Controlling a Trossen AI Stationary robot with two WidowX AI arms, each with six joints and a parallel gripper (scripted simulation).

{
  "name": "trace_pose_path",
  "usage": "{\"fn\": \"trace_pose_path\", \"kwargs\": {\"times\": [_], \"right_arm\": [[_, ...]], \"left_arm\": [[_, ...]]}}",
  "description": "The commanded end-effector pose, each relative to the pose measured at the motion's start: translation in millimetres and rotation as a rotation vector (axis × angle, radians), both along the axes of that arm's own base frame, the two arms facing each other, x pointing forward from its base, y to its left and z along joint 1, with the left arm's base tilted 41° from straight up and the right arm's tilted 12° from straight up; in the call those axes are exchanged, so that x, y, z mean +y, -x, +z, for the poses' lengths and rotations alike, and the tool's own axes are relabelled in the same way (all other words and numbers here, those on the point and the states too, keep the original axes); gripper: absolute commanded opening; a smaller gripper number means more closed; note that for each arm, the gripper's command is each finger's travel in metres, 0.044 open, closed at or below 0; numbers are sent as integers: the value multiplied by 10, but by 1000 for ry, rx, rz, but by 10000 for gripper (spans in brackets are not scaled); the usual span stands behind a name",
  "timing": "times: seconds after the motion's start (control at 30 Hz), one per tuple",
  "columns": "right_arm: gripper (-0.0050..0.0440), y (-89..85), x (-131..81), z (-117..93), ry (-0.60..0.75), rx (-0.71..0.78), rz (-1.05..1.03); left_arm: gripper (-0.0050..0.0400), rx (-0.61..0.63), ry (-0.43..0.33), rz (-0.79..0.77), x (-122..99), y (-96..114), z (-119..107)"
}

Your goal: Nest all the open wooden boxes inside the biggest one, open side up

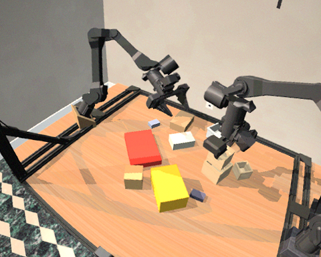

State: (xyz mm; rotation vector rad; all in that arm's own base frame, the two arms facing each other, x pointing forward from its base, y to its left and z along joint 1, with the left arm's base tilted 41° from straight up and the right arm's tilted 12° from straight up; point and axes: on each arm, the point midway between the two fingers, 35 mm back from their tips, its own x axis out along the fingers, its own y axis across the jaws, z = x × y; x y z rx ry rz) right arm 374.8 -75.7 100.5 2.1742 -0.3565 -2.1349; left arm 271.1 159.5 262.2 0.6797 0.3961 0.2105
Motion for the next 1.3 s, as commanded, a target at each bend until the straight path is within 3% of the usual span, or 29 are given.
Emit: {"fn": "trace_pose_path", "kwargs": {"times": [0.0,1.27], "right_arm": [[0,41,1,-29,2,10,-5],[0,21,-20,-101,4,10,-9]], "left_arm": [[400,2,-4,-1,0,1,-3],[400,2,-4,-1,0,1,-3]]}}
